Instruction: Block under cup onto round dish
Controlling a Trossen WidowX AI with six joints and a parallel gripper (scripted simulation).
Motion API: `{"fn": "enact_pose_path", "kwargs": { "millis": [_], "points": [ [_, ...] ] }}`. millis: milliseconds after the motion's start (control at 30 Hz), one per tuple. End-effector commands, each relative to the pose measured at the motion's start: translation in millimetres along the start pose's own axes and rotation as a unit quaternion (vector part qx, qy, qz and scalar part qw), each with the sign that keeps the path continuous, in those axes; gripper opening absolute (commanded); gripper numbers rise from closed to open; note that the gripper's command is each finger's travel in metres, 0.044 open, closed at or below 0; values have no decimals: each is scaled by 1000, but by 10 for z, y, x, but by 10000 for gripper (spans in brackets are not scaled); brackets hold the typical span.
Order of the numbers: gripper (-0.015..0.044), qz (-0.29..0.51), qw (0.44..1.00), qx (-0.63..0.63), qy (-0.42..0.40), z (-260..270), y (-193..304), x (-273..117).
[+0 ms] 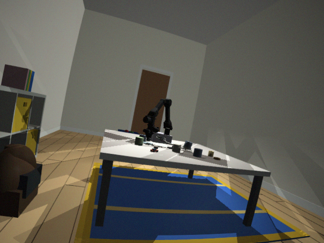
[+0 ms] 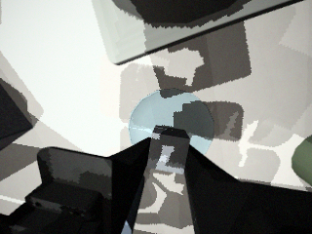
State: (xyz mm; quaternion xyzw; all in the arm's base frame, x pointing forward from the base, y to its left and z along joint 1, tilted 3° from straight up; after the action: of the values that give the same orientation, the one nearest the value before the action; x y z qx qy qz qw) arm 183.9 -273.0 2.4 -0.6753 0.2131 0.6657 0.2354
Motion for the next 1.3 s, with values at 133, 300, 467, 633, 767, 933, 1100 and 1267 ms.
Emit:
{"fn": "enact_pose_path", "kwargs": {
  "millis": [133, 300, 467, 633, 767, 933, 1100, 1267],
  "points": [
    [0, 1, 1000, -1, 1, -6, 3, 74],
    [0, 1, 1000, -1, 1, -6, 3, 153],
    [0, 1, 1000, -1, 1, -4, 3, 232],
    [79, 2, 1000, -1, 6, -26, 9, 179],
    [184, 2, 1000, -1, 6, -26, 9, 179],
    [315, 2, 1000, -1, 6, -26, 9, 179],
    [440, 2, 1000, -1, 5, -30, 11, 57],
    [440, 1, 1000, -1, 1, -6, 3, -380]
  ]
}}
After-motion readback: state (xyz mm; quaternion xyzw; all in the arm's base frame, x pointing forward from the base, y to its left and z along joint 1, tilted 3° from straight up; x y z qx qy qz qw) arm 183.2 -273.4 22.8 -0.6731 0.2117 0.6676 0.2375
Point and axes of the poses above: the point midway between the two fingers, 35 mm back from their tips, its own x axis out along the fingers, its own z axis across the jaws, y = z × x, the point moved 3 cm from there along -x, back along the fingers, and after that the axes turned 8 degrees about -x, right-handed, at the moved point
